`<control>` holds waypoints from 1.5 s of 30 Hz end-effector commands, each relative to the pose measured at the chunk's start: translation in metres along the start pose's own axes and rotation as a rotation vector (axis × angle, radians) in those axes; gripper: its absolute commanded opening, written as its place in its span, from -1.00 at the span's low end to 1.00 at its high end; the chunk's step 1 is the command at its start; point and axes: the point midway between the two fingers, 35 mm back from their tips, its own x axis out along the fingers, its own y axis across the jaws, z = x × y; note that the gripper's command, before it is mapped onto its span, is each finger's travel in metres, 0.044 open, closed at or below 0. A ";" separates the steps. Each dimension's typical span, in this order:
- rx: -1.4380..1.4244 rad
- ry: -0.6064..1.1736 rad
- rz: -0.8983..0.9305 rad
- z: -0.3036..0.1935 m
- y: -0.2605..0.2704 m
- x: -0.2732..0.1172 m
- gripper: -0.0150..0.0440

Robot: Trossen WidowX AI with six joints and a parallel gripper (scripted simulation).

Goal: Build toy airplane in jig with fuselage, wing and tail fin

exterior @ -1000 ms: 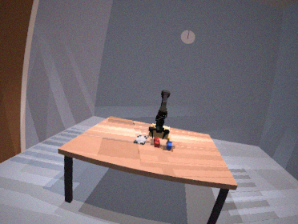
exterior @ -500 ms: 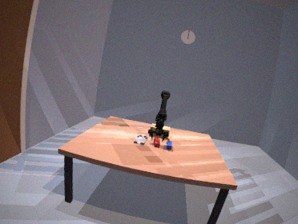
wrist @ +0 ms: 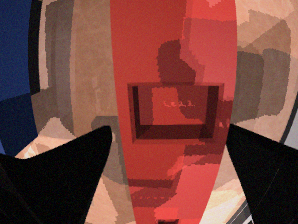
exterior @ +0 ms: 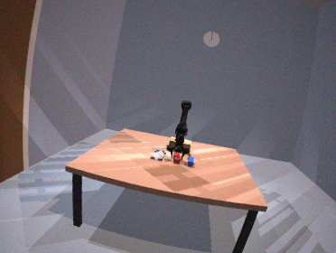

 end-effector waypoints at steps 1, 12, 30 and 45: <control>0.003 0.002 -0.003 0.000 0.000 0.002 0.47; 0.003 0.002 -0.003 0.000 0.000 0.002 0.02; 0.003 0.001 -0.003 0.008 -0.001 -0.043 -0.49; 0.005 0.000 -0.003 0.008 0.000 -0.088 -0.49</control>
